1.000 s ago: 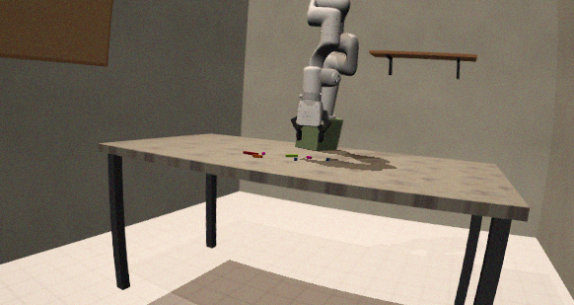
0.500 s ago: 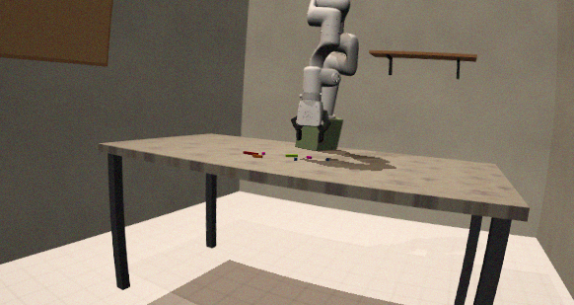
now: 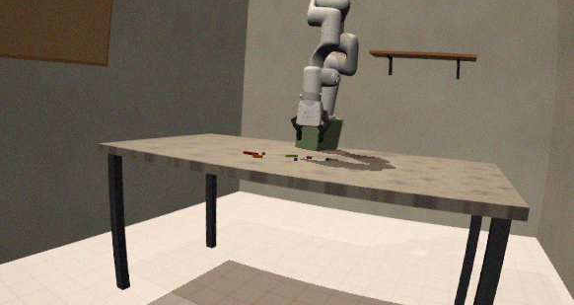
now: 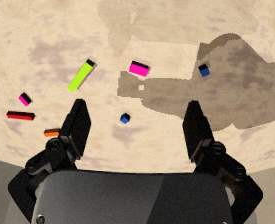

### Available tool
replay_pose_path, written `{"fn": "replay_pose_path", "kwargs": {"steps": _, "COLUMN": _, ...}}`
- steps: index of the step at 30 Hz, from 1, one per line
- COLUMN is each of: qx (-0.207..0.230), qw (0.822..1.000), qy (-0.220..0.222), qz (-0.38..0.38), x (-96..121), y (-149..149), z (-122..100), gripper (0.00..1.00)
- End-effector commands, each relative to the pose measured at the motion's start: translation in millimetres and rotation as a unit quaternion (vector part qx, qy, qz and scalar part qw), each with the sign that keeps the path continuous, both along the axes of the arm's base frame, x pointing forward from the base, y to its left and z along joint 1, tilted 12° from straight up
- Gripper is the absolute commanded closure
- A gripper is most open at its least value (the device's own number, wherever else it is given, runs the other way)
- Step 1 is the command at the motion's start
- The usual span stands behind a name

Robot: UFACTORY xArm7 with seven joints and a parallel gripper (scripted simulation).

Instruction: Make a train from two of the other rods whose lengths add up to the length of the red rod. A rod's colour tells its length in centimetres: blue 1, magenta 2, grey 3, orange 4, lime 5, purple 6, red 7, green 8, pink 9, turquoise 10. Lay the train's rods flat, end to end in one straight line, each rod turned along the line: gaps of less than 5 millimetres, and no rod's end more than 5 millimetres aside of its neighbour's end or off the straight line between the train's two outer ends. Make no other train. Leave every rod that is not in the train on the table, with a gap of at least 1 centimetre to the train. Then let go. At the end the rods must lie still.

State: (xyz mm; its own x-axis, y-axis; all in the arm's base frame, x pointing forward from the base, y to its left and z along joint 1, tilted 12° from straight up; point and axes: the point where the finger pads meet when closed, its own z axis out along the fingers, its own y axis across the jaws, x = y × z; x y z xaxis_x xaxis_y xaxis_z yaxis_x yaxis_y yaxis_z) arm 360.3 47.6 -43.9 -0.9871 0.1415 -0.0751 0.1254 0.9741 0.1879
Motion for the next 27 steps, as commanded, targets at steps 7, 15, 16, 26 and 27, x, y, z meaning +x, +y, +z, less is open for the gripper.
{"fn": "replay_pose_path", "kwargs": {"steps": 7, "qx": 0.0, "qw": 1.0, "qy": -0.001, "qz": -0.001, "x": 1, "y": 0, "z": 1, "gripper": 0.0}}
{"fn": "replay_pose_path", "kwargs": {"steps": 15, "qx": 0.005, "qw": 0.999, "qy": 0.01, "qz": -0.048, "x": 4, "y": -6, "z": -1, "gripper": 0.0}}
{"fn": "replay_pose_path", "kwargs": {"steps": 16, "qx": 0.008, "qw": 0.997, "qy": 0.014, "qz": -0.069, "x": 5, "y": -8, "z": -2, "gripper": 0.0}}
{"fn": "replay_pose_path", "kwargs": {"steps": 26, "qx": 0.022, "qw": 0.978, "qy": 0.044, "qz": -0.203, "x": 12, "y": -24, "z": -8, "gripper": 0.0}}
{"fn": "replay_pose_path", "kwargs": {"steps": 27, "qx": 0.026, "qw": 0.968, "qy": 0.053, "qz": -0.243, "x": 14, "y": -30, "z": -9, "gripper": 0.0}}
